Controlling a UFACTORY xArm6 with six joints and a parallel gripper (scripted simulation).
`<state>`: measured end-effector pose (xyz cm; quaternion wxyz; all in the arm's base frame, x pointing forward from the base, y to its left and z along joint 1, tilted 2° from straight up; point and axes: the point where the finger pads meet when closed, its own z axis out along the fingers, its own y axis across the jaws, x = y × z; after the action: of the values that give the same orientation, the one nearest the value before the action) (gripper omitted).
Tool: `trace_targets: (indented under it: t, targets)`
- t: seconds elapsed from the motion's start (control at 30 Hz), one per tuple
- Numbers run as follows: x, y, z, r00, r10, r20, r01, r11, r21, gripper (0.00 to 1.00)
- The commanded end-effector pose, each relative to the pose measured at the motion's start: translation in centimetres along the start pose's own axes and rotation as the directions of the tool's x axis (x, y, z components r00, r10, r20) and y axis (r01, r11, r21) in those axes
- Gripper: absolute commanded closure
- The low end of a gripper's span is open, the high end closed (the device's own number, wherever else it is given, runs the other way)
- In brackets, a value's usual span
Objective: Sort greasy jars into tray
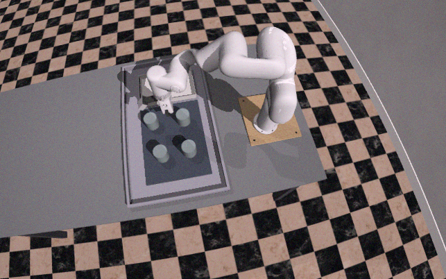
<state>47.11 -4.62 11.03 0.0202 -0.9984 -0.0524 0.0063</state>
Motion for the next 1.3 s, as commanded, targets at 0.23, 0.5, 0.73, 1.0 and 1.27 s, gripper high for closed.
trace_targets:
  t: [0.23,0.5,0.73,1.0,1.27]
  targets:
    - [0.3,0.1,4.5,1.000,0.000,-0.007,0.000,1.000,-0.001,1.00]
    - [0.3,0.1,4.5,1.000,0.000,-0.007,0.000,1.000,-0.001,1.00]
    - [0.3,0.1,4.5,1.000,0.000,-0.007,0.000,1.000,-0.001,1.00]
    - [0.1,0.1,4.5,1.000,0.000,-0.007,0.000,1.000,-0.001,1.00]
    - [0.1,0.1,4.5,1.000,0.000,-0.007,0.000,1.000,-0.001,1.00]
